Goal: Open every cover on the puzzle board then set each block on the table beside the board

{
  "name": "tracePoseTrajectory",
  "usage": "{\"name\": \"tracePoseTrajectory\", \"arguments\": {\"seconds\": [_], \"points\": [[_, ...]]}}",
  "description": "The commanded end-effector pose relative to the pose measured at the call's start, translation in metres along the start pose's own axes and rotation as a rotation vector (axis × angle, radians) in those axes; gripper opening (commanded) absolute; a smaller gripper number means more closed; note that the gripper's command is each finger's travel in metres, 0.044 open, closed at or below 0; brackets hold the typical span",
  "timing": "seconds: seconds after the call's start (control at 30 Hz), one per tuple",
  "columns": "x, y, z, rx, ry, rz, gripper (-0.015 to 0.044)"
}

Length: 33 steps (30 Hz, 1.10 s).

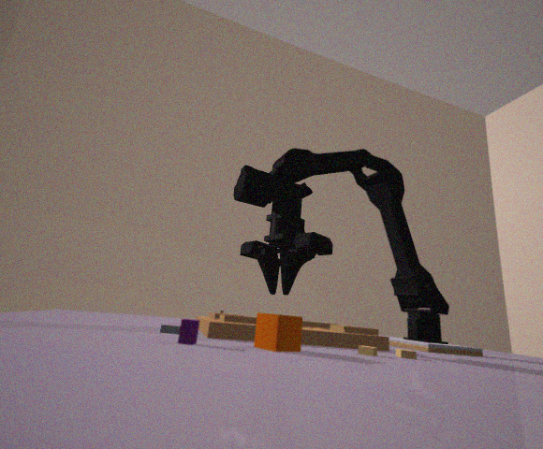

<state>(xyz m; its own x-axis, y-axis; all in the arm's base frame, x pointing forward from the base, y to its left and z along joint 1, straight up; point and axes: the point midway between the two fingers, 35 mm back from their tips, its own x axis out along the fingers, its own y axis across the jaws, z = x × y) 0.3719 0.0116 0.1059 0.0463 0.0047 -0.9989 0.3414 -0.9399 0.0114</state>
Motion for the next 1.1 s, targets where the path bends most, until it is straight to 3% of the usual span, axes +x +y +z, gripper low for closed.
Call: {"name": "tracePoseTrajectory", "arguments": {"seconds": [0.0,0.23,1.07], "points": [[0.012,0.000,0.002,0.001,-0.009,0.001,0.0144],[0.028,-0.001,0.002,0.001,-0.009,0.001,0.0144],[0.028,0.001,0.003,0.001,-0.010,0.001,0.0144]]}}
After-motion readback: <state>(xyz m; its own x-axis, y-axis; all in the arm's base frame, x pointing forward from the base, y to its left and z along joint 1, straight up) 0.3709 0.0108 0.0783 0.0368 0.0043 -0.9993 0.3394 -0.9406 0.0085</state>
